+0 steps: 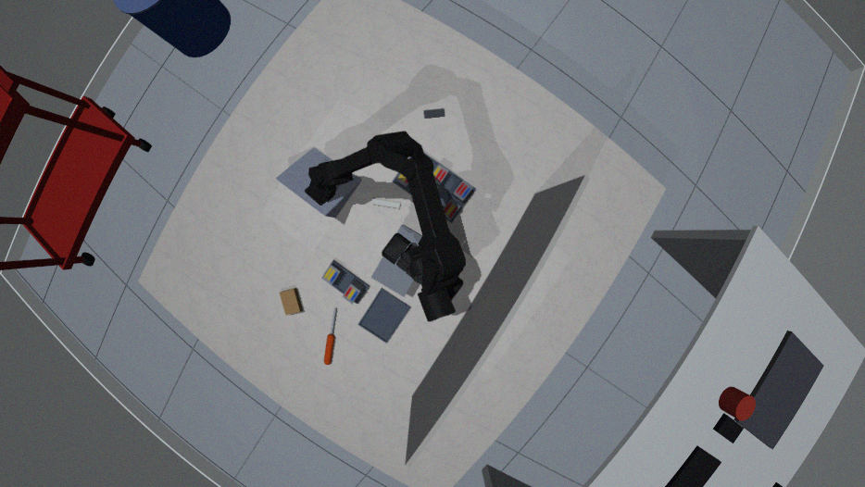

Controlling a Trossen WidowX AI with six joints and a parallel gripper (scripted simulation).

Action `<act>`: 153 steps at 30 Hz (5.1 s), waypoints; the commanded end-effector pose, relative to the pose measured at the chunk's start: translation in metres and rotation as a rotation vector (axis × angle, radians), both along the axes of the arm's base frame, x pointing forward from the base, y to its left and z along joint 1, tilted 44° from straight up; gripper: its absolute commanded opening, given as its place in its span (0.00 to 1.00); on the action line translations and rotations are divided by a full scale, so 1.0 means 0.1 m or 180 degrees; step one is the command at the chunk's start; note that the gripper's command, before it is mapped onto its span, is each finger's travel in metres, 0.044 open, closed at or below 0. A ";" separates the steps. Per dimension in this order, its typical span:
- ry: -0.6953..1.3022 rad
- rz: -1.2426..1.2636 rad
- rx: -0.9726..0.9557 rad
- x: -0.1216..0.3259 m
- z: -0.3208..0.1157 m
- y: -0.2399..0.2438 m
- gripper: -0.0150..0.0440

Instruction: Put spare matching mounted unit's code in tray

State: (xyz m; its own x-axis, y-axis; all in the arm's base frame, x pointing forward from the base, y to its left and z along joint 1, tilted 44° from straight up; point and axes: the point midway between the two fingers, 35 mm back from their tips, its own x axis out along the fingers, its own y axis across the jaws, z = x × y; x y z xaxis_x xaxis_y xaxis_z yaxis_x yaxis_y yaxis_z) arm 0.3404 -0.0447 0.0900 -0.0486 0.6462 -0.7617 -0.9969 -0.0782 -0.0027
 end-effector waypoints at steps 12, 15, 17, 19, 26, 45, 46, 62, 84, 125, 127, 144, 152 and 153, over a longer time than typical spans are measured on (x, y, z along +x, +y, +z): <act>-0.0064 0.0086 0.0046 0.18 -0.60 -0.54 0.25; -0.0078 0.0103 0.0063 0.19 -0.73 -0.65 0.25; -0.0088 0.0114 0.0076 0.20 -0.82 -0.72 0.25; -0.0098 0.0126 0.0088 0.20 -0.91 -0.78 0.25; -0.0137 0.0165 0.0138 0.17 -1.25 -1.01 0.25; -0.0172 0.0195 0.0179 0.13 -1.58 -1.12 0.25; -0.0172 0.0195 0.0179 0.13 -1.58 -1.12 0.25; -0.0173 0.0194 0.0177 0.15 -1.70 -1.02 0.25; -0.0174 0.0193 0.0176 0.15 -1.85 -0.89 0.25; -0.0176 0.0192 0.0179 0.14 -2.11 -0.64 0.25; -0.0176 0.0192 0.0179 0.14 -2.12 -0.62 0.25; -0.0177 0.0193 0.0183 0.12 -2.23 -0.52 0.25; -0.0177 0.0193 0.0185 0.11 -2.27 -0.46 0.25; -0.0177 0.0193 0.0185 0.11 -2.28 -0.46 0.25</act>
State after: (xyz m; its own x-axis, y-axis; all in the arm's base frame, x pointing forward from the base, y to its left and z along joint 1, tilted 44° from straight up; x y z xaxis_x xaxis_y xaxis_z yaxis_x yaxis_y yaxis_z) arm 0.3522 -0.0928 -0.1362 -0.0503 0.6819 -0.7297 -0.9875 -0.1431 -0.0657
